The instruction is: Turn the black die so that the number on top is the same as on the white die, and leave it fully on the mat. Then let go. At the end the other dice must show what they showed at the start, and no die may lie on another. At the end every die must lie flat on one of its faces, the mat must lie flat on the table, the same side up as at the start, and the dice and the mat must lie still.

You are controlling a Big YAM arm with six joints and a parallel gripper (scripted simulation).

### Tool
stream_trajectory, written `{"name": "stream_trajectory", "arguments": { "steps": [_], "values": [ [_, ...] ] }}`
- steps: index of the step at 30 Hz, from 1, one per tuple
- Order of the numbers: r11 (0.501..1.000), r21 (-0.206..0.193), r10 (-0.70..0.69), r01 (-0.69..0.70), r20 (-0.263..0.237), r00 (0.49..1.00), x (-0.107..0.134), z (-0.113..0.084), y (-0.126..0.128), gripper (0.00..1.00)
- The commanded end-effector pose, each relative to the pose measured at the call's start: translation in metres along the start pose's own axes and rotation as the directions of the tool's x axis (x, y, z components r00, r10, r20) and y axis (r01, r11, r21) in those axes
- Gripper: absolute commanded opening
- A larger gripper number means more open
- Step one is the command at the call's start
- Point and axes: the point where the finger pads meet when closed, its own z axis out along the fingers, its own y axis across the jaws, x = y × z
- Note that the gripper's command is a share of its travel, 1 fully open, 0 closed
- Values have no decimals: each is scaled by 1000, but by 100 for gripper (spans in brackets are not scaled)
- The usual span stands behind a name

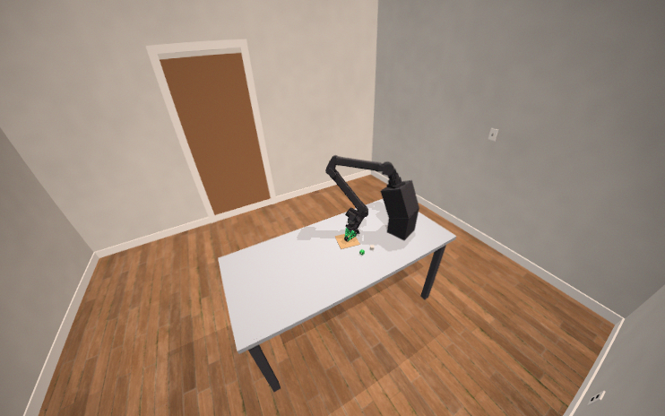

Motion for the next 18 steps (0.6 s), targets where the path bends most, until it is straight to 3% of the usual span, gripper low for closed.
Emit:
{"name": "stream_trajectory", "arguments": {
  "steps": [1, 13, 18],
  "values": [
    [1000, -3, -1, 1, -9, 1000, 6, -4, 3, 24],
    [1000, -3, -1, 1, -9, 1000, 6, -4, 3, 39],
    [1000, -3, -1, 1, -9, 1000, 6, -4, 3, 39]
  ]
}}
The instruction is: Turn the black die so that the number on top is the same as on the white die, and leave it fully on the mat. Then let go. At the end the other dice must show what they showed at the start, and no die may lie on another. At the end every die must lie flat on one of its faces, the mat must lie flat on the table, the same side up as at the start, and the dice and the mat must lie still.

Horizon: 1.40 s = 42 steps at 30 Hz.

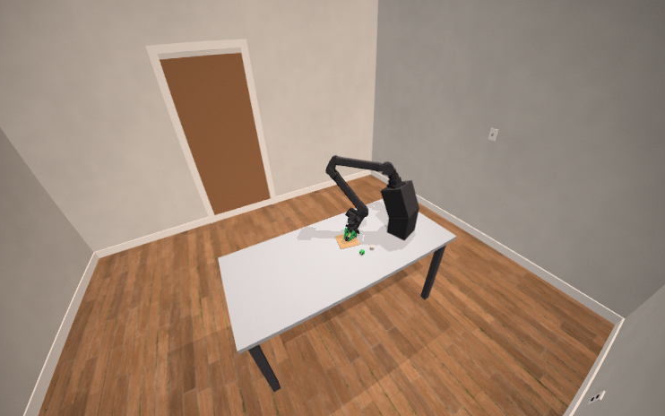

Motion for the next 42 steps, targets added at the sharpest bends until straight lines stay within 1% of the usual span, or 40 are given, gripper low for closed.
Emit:
{"name": "stream_trajectory", "arguments": {
  "steps": [1, 39, 42],
  "values": [
    [1000, -3, -1, 1, -9, 1000, 6, -4, 3, 39],
    [1000, -3, -1, 1, -9, 1000, 6, -4, 3, 39],
    [1000, -6, 3, -3, -11, 1000, 4, -8, 5, 39]
  ]
}}
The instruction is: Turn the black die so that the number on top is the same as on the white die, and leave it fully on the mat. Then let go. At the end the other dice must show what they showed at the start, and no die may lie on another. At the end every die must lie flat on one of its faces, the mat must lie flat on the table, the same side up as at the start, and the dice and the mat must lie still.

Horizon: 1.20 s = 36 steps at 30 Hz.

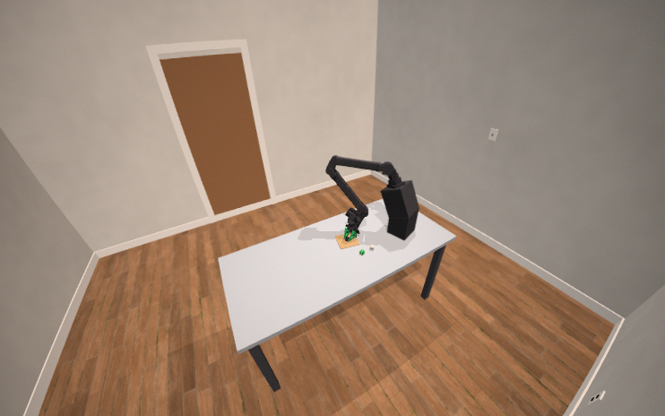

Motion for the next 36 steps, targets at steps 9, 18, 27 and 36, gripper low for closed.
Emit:
{"name": "stream_trajectory", "arguments": {
  "steps": [9, 18, 27, 36],
  "values": [
    [1000, 3, -7, 7, -3, 1000, -5, -37, 0, 39],
    [1000, -9, 7, -7, -11, 1000, -3, -59, 5, 39],
    [1000, -12, -9, 9, -2, 1000, -10, -60, 6, 39],
    [1000, -9, -3, 3, 6, 1000, -35, -69, 6, 39]
  ]
}}
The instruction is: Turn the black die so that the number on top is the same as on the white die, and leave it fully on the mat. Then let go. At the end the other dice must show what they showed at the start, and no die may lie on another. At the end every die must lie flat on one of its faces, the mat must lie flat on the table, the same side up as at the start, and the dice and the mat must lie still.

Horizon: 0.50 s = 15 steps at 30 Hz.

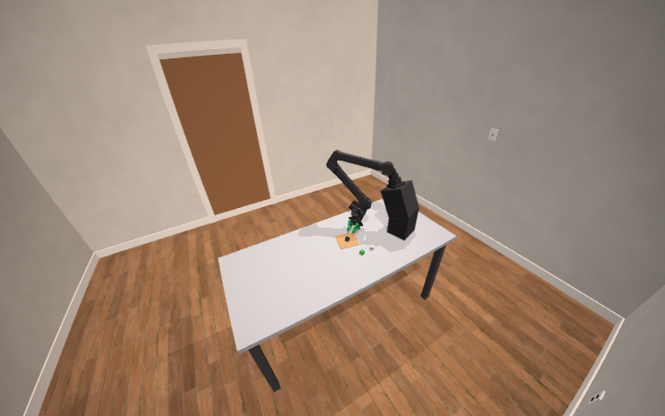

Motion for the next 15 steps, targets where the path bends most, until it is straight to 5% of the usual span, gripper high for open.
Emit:
{"name": "stream_trajectory", "arguments": {
  "steps": [1, 9, 15],
  "values": [
    [1000, -15, 4, -4, 9, 1000, -26, -14, 8, 39],
    [1000, -19, 8, -8, 6, 1000, -49, -27, 9, 39],
    [1000, -14, 21, -21, -2, 1000, -38, -23, 8, 39]
  ]
}}
